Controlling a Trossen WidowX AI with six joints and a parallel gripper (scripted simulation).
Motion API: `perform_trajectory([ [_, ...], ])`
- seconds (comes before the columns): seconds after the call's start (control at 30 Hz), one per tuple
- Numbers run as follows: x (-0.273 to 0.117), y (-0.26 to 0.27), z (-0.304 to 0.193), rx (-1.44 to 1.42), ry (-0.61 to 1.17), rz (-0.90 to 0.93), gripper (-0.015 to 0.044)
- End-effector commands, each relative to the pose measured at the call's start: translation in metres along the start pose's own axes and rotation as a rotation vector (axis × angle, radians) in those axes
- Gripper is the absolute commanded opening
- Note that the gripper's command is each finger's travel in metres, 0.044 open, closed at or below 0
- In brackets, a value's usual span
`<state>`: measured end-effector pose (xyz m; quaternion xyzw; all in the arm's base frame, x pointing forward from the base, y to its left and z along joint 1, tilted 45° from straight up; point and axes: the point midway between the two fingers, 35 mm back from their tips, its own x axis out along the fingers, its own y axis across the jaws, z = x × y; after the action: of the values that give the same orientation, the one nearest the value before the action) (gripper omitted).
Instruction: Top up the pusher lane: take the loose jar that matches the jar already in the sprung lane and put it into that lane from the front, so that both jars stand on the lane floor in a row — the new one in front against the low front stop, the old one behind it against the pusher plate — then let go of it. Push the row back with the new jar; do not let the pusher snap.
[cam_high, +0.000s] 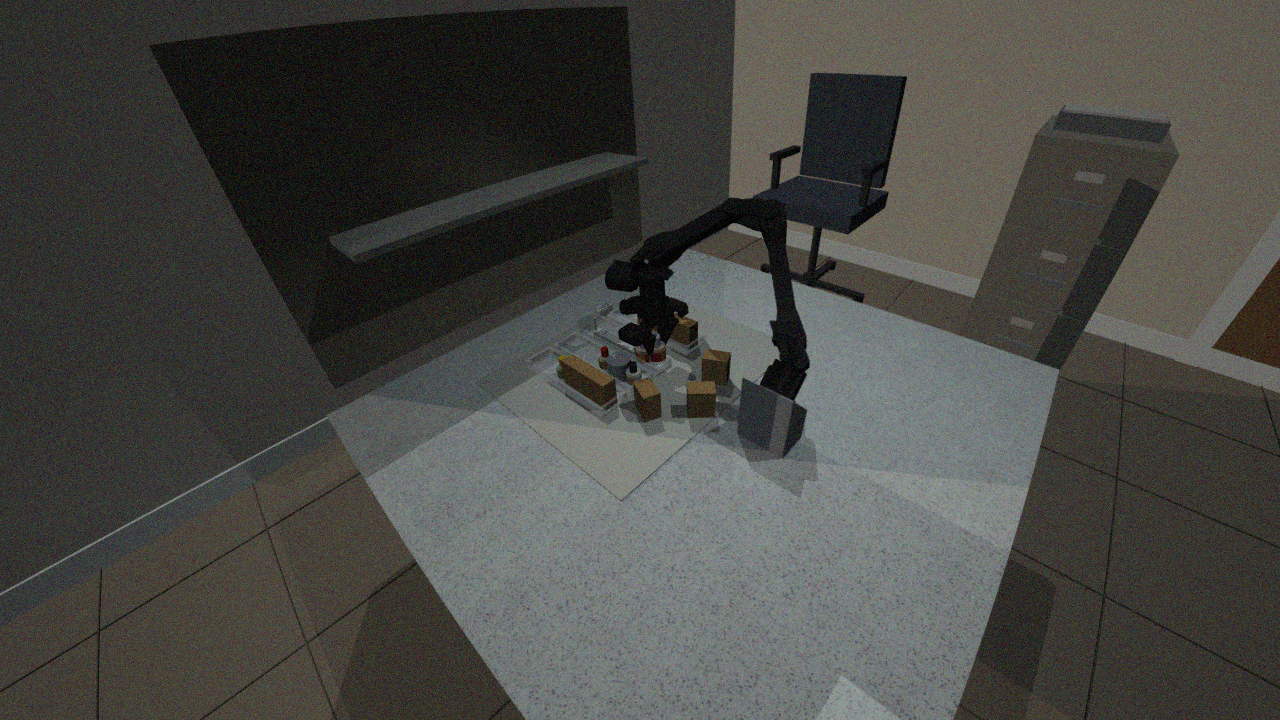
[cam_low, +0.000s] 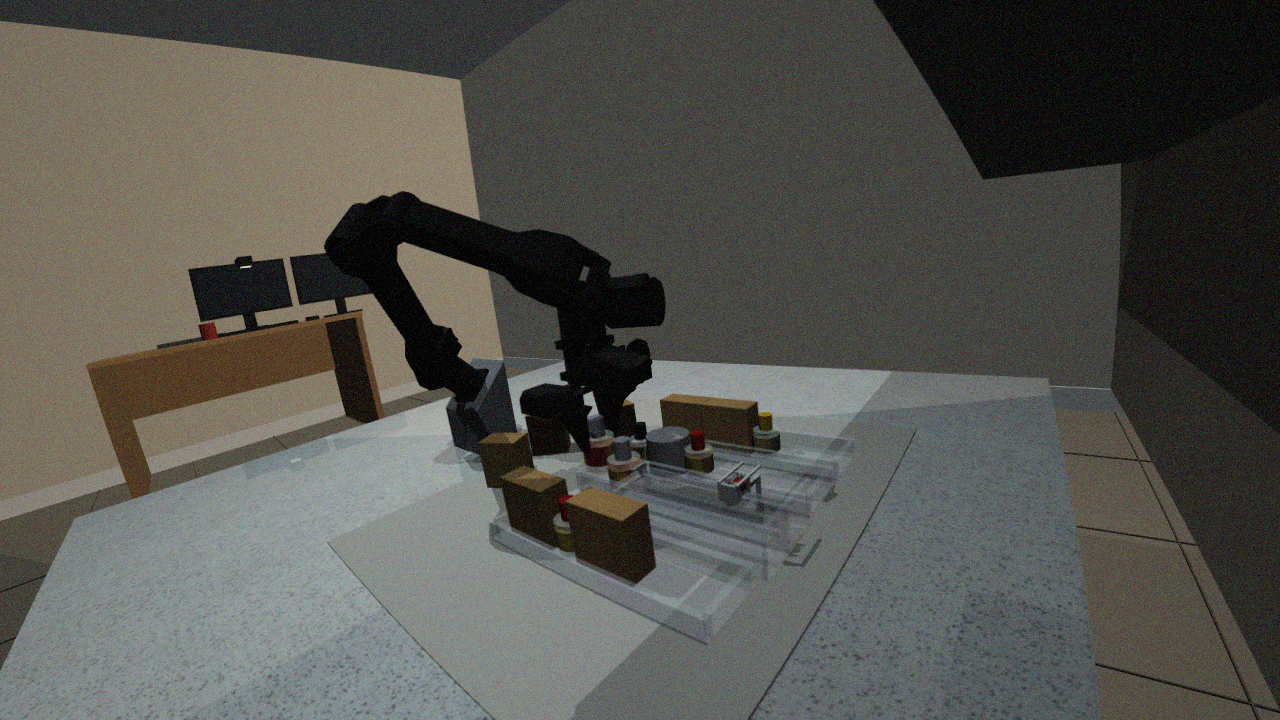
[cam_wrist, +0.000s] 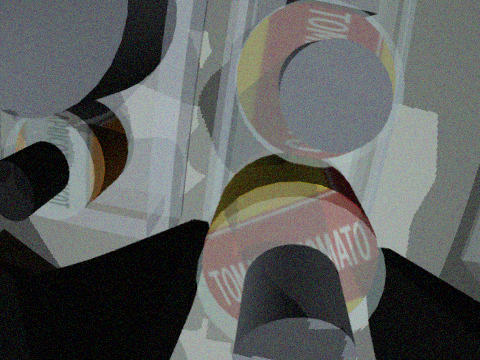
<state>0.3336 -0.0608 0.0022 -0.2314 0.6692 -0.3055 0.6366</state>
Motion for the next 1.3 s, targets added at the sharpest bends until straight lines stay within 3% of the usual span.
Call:
perform_trajectory([
  [0.0,-0.0023,0.0007,0.0087,0.006,-0.019,0.001,0.0000],
  [1.27,-0.0043,0.0007,0.0124,0.006,-0.019,0.001,0.0000],
])
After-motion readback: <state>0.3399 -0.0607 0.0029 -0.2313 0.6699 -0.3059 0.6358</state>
